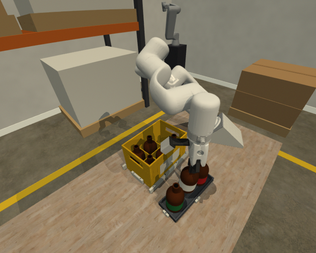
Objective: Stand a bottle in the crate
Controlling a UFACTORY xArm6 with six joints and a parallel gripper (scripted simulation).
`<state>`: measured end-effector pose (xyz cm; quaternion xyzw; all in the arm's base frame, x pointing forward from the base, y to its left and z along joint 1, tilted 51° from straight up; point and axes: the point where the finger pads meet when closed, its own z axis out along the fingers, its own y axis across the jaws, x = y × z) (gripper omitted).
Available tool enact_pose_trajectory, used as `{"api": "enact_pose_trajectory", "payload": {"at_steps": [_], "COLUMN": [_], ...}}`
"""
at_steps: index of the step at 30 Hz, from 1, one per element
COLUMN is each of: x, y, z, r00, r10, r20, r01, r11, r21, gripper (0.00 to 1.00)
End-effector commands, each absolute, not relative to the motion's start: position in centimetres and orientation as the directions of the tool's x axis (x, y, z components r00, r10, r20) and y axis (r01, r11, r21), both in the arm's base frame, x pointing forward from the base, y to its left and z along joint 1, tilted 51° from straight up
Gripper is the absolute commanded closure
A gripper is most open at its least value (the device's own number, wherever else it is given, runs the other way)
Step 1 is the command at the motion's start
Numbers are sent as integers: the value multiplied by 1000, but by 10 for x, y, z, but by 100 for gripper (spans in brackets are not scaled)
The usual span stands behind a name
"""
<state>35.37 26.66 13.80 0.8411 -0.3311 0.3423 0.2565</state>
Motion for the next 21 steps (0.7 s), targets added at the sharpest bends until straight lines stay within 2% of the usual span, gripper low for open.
{"api": "enact_pose_trajectory", "payload": {"at_steps": [1,21], "x": [352,344], "y": [271,285], "z": [142,155], "r00": [546,546], "r10": [-383,-383], "r20": [745,745], "r01": [-732,-732], "r11": [-651,-651], "r21": [202,202], "gripper": [100,100]}}
